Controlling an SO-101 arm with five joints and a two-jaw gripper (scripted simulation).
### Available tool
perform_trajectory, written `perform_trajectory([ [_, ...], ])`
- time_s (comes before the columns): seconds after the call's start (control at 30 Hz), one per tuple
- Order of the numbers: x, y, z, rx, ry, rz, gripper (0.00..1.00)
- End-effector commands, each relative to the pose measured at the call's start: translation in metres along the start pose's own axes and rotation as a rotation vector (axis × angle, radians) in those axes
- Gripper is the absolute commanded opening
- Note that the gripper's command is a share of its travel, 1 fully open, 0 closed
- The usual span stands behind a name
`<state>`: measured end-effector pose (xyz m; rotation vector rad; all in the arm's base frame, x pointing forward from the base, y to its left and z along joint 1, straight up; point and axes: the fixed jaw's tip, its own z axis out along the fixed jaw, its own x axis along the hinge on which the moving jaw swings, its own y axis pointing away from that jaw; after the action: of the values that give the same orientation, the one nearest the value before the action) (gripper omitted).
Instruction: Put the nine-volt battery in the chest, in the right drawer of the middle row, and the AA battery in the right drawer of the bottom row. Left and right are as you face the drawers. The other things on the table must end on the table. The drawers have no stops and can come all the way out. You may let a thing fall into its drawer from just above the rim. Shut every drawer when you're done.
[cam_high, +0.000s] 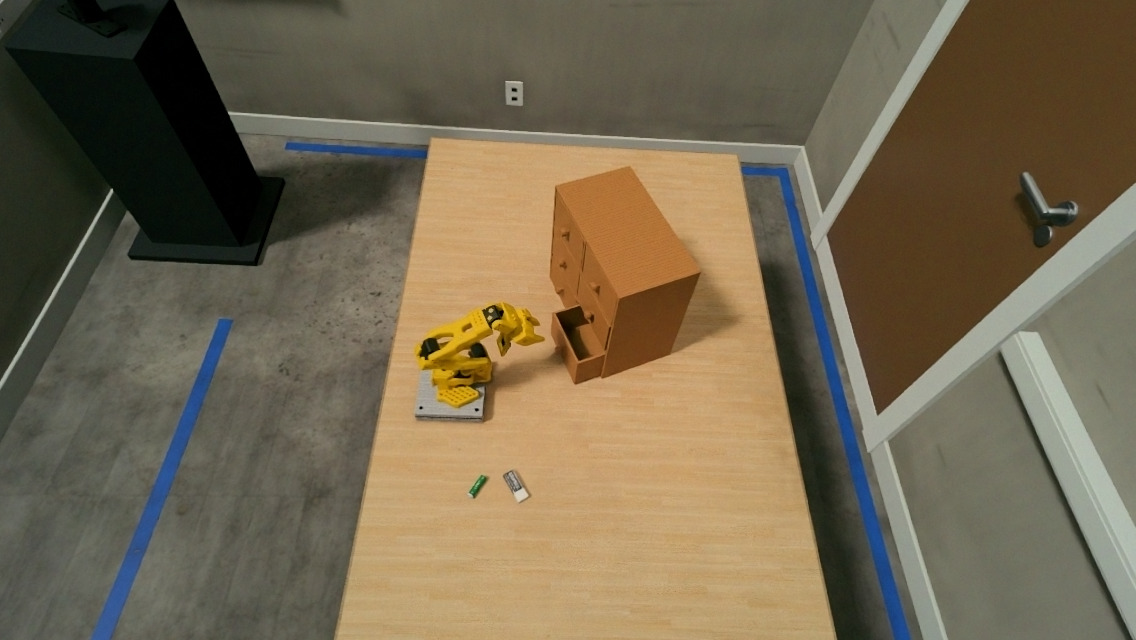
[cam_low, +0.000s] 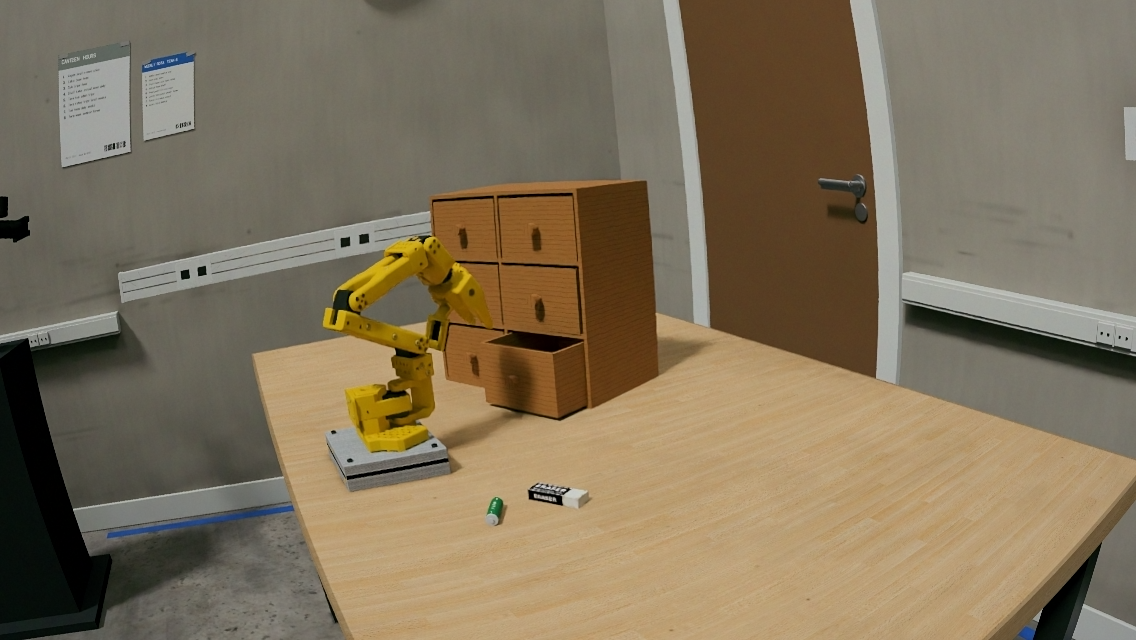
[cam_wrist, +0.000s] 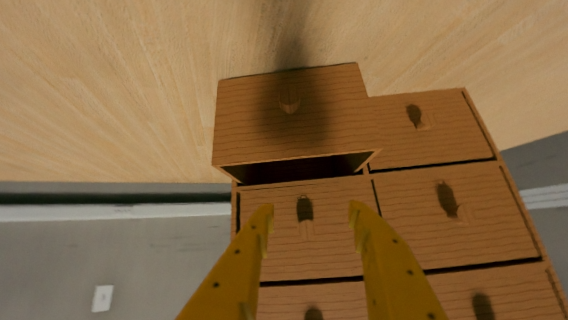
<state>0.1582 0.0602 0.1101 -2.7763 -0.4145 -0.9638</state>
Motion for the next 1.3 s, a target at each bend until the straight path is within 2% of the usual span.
perform_trajectory([
  [0.0, 0.0016, -0.0009, -0.0028, 0.005, 0.014, 0.090, 0.21],
  [1.27, -0.0036, 0.0003, -0.0028, -0.003, 0.020, 0.940, 0.21],
])
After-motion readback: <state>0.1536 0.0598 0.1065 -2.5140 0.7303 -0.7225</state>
